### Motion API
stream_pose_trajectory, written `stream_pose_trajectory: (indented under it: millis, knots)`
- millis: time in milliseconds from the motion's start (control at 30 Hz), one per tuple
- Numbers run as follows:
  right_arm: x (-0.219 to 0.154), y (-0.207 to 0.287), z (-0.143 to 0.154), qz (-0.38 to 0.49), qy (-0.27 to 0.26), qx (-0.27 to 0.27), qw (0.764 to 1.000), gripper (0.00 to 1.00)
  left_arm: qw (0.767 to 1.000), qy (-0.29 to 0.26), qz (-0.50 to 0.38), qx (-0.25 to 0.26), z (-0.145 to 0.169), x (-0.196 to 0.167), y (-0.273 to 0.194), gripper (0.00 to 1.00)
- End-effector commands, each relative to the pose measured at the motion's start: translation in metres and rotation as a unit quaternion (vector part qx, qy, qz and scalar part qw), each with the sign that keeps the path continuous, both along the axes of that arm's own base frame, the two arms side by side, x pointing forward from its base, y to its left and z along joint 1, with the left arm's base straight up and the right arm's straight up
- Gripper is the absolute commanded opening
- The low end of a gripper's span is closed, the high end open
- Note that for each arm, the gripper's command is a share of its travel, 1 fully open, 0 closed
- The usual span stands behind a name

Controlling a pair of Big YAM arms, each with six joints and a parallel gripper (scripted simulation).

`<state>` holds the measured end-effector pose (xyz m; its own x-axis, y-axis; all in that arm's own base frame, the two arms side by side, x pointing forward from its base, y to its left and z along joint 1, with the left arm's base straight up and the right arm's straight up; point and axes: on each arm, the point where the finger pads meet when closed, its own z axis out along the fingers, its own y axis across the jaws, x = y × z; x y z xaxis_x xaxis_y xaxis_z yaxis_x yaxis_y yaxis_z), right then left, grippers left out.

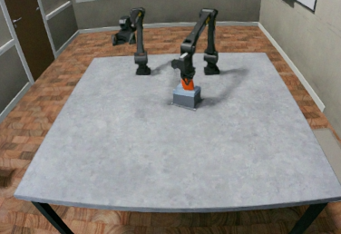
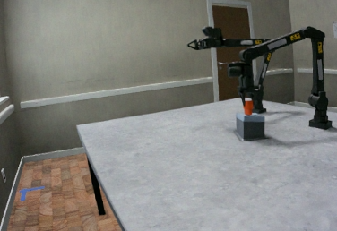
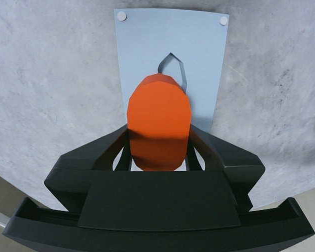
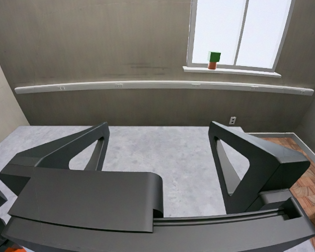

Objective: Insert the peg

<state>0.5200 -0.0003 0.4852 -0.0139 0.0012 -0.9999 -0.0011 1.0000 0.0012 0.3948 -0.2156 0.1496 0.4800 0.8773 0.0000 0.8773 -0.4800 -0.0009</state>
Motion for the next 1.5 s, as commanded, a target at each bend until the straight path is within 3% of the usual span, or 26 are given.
stream_pose_trajectory:
  millis: [0, 533, 567, 800, 1033, 1100, 1233, 1467]
  knots:
    - [-0.001, 0.0, 0.007, -0.001, -0.007, -0.001, 1.0, 1.0, 1.0, -0.01, 0.0, -0.006, 0.008, 0.004, -0.002, 0.0]
    - [-0.001, 0.0, 0.007, -0.001, -0.007, -0.001, 1.0, 1.0, 1.0, -0.01, 0.0, -0.006, 0.008, 0.004, -0.002, 0.0]
    - [-0.001, 0.0, 0.007, -0.001, -0.007, -0.001, 1.0, 1.0, 1.0, -0.01, 0.0, -0.006, 0.008, 0.004, -0.002, 0.46]
    - [-0.046, 0.061, -0.029, 0.063, 0.022, -0.002, 0.998, 1.0, 1.0, -0.011, 0.0, -0.007, 0.009, 0.005, -0.003, 0.46]
    - [-0.156, 0.162, -0.094, 0.206, 0.054, -0.012, 0.977, 1.0, 1.0, -0.013, 0.0, -0.007, 0.01, 0.006, -0.003, 0.46]
    - [-0.156, 0.162, -0.094, 0.206, 0.054, -0.012, 0.977, 1.0, 1.0, -0.013, 0.0, -0.007, 0.01, 0.006, -0.003, 0.46]
    - [-0.212, 0.194, -0.132, 0.274, 0.069, -0.019, 0.959, 1.0, 1.0, -0.013, 0.0, -0.008, 0.011, 0.006, -0.004, 0.46]
    - [-0.26, 0.214, -0.169, 0.334, 0.079, -0.028, 0.939, 1.0, 1.0, -0.015, 0.0, -0.008, 0.012, 0.007, -0.004, 0.46]
